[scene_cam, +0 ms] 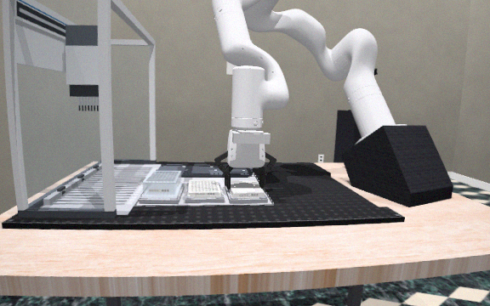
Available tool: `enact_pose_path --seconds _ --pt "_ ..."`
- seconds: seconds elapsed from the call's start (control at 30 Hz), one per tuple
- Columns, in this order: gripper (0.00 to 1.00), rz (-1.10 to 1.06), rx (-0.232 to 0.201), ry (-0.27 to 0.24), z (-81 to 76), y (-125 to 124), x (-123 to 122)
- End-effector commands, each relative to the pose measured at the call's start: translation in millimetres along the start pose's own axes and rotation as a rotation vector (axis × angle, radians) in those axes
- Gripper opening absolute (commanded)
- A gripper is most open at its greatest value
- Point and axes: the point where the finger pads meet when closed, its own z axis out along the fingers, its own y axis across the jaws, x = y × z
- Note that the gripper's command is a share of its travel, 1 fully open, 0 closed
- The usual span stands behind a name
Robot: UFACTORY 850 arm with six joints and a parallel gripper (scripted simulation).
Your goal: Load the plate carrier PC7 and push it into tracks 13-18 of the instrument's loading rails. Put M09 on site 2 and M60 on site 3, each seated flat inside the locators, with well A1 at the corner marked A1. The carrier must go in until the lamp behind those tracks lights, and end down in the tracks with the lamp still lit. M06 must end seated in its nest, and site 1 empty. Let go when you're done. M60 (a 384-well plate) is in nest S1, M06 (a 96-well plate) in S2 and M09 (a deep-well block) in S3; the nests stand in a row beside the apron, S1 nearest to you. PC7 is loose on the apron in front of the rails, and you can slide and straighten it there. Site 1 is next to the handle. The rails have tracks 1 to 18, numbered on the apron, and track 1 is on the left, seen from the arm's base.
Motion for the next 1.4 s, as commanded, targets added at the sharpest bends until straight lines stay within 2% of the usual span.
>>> enact_pose_path --seconds 0.0,0.4,0.43,1.37 --pt "1.00 0.000 -0.001 0.001 -0.6 0.7 0.3" --pt "1.00 0.000 -0.001 0.001 -0.6 0.7 0.3" --pt "0.00 0.000 -0.001 0.001 -1.2 0.7 0.3" --pt "0.00 0.000 -0.001 0.001 -1.1 0.6 0.3"
